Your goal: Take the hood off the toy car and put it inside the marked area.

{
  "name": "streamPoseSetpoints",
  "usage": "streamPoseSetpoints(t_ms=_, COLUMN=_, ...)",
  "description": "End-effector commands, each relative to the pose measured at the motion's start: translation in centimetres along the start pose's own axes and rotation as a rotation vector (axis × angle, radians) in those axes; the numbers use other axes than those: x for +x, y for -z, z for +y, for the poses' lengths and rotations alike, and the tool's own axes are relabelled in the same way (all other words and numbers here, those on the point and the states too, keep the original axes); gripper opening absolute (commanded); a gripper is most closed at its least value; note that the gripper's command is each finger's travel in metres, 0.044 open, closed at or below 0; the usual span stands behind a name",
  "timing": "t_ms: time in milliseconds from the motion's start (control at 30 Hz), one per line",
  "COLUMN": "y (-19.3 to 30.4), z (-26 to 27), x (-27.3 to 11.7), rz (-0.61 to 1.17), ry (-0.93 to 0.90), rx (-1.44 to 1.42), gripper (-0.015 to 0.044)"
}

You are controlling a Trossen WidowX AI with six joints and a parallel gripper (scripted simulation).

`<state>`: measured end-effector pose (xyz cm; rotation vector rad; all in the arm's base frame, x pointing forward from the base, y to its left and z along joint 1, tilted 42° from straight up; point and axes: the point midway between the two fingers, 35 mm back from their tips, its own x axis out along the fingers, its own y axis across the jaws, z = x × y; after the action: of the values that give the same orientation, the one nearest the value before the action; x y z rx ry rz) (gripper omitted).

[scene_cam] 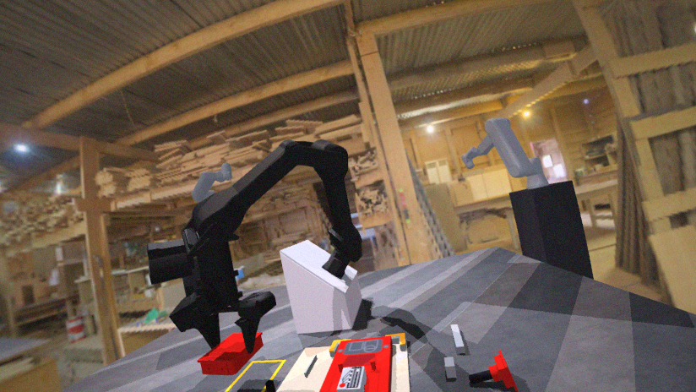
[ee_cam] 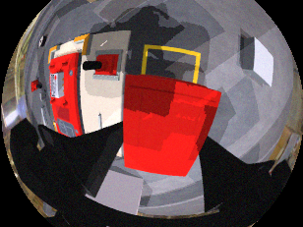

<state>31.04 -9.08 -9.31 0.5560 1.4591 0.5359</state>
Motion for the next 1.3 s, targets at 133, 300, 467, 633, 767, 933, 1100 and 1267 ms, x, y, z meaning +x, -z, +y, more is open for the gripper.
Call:
streamPoseSetpoints(t_ms=133, y=0.1, z=-0.1, x=1.0, rz=0.001, ry=-0.005, rx=0.009, gripper=0.0000)
streamPoseSetpoints(t_ms=300, y=0.1, z=0.0, x=1.5, rz=0.001, ry=-0.005, rx=0.009, gripper=0.0000)
streamPoseSetpoints(t_ms=467, y=0.1, z=0.0, x=1.9, rz=0.001, ry=-0.006, rx=0.009, gripper=0.0000)
streamPoseSetpoints(t_ms=633, y=0.1, z=0.0, x=2.4, rz=0.001, ry=-0.006, rx=0.009, gripper=0.0000)
streamPoseSetpoints(t_ms=767, y=0.2, z=0.0, x=2.8, rz=0.001, ry=-0.006, rx=0.009, gripper=0.0000)
streamPoseSetpoints(t_ms=933, y=0.2, z=0.0, x=3.3, rz=0.001, ry=-0.007, rx=0.009, gripper=0.0000)
streamPoseSetpoints(t_ms=1100, y=0.2, z=0.1, x=3.7, rz=0.001, ry=-0.007, rx=0.009, gripper=0.0000)
streamPoseSetpoints(t_ms=1267, y=0.3, z=0.1, x=4.2, rz=0.001, ry=-0.008, rx=0.009, gripper=0.0000)
